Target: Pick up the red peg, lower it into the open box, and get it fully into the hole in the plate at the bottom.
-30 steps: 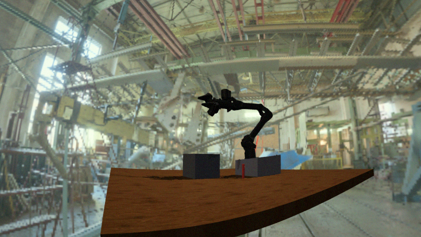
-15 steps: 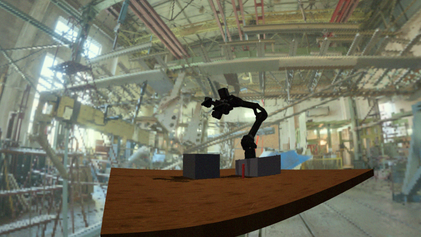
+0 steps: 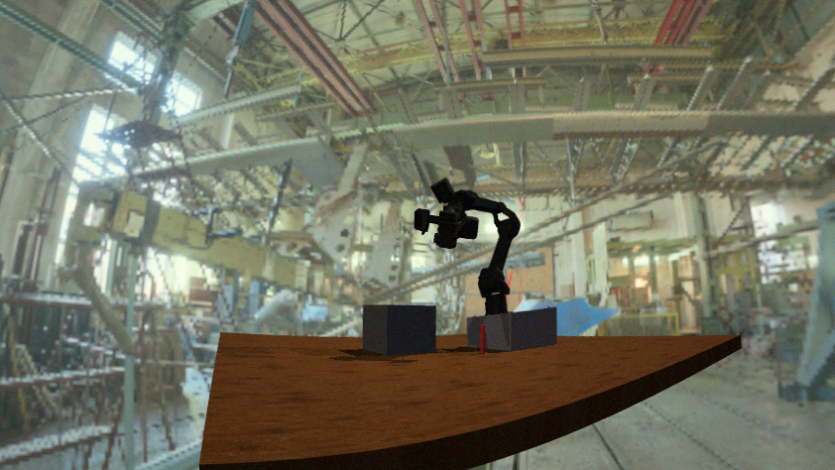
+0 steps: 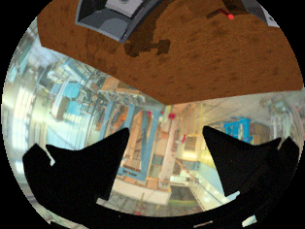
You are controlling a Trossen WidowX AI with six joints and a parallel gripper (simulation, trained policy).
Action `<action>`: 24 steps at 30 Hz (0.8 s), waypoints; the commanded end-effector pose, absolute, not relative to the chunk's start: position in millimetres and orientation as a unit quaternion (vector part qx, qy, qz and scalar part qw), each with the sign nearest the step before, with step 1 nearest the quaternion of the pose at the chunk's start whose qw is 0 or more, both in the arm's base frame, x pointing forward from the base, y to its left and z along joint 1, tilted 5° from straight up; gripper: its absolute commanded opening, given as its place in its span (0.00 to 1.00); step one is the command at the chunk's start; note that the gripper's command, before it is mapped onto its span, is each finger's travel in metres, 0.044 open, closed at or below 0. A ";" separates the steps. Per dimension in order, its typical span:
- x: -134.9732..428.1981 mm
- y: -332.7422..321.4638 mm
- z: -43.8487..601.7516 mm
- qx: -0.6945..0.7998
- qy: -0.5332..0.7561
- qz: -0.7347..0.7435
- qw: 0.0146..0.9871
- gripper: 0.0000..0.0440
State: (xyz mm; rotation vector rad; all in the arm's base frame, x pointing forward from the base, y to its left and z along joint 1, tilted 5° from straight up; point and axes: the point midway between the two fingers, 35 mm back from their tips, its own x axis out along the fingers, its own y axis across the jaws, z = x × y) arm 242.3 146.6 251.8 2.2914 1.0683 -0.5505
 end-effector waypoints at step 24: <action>164.5 170.4 134.5 0.618 0.558 -0.398 0.385 1.00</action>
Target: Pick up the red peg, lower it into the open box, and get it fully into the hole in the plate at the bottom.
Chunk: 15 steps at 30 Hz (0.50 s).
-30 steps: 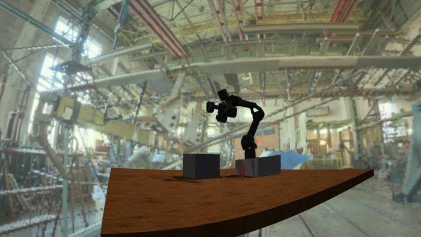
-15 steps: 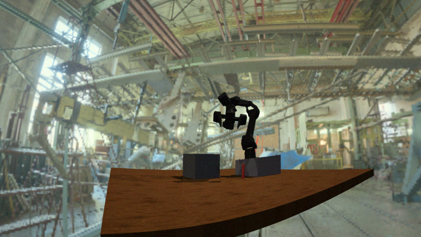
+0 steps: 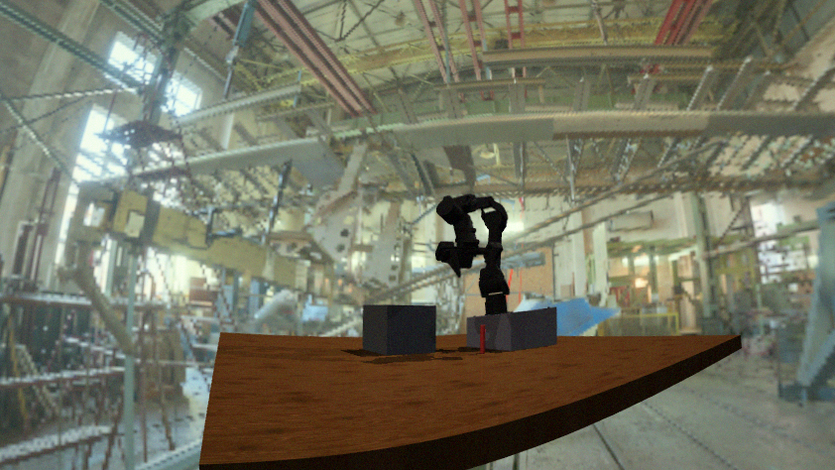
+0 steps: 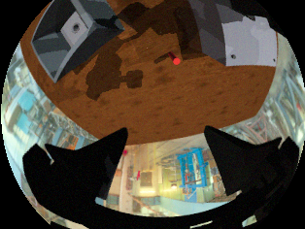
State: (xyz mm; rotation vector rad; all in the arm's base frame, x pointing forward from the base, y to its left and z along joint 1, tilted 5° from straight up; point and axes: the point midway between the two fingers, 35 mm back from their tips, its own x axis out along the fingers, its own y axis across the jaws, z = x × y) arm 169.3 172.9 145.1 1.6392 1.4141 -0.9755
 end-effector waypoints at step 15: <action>138.3 155.7 86.5 0.486 0.594 -0.451 0.454 1.00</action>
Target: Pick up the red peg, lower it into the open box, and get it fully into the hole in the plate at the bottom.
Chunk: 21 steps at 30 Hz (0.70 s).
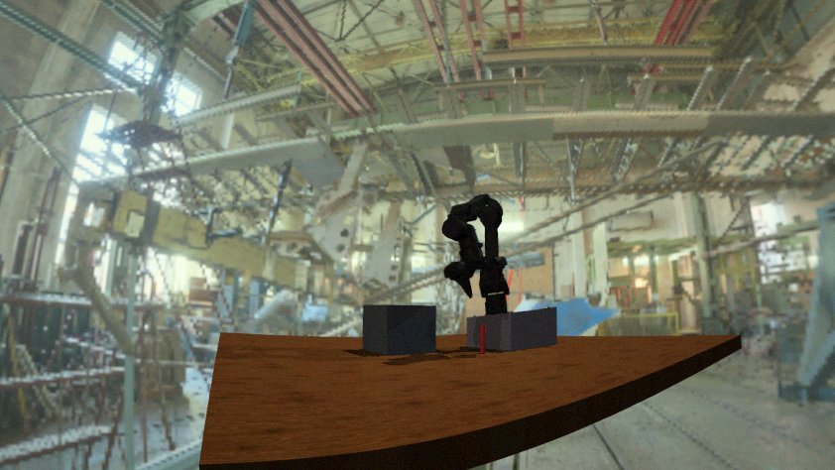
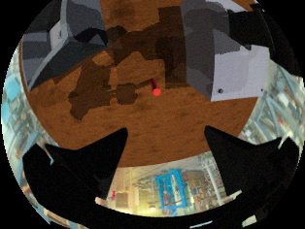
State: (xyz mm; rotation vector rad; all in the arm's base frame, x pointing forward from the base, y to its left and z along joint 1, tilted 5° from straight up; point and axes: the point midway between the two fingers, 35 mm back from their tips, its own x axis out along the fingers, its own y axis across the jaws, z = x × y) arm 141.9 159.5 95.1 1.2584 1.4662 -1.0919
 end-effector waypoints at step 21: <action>128.5 139.7 27.0 0.373 0.605 -0.464 0.529 1.00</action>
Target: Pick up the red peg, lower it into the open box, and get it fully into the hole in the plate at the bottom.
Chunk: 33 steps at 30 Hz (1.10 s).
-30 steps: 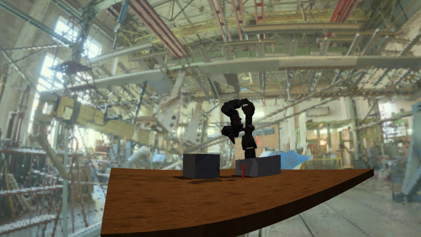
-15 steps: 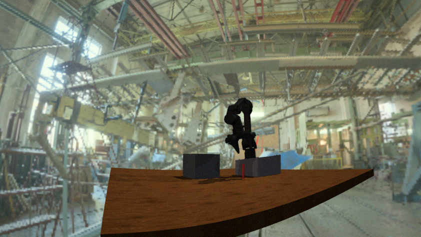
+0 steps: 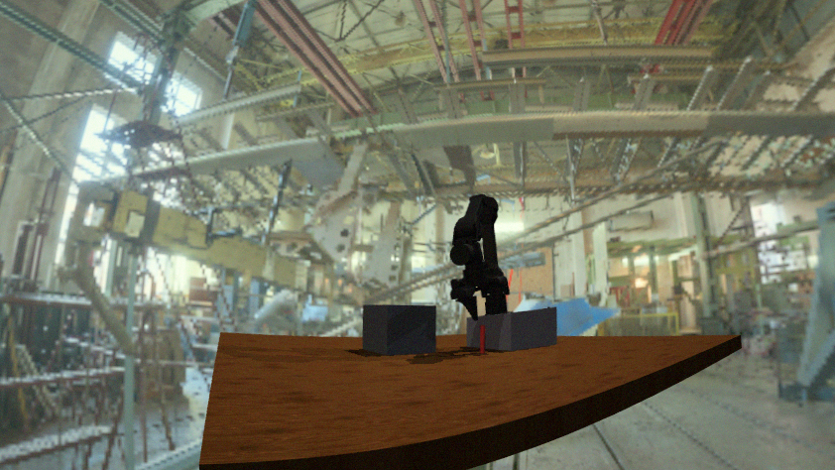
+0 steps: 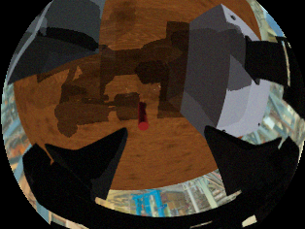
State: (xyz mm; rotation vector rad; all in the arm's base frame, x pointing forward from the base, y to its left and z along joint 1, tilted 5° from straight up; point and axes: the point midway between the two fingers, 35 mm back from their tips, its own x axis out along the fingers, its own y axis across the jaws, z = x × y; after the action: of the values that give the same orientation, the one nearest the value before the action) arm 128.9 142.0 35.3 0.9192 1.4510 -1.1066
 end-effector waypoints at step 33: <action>138.3 151.4 -47.4 0.344 0.609 -0.423 0.576 0.12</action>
State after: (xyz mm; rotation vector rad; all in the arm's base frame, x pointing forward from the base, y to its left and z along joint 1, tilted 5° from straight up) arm 139.6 150.5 -43.8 0.8172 1.4161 -0.9951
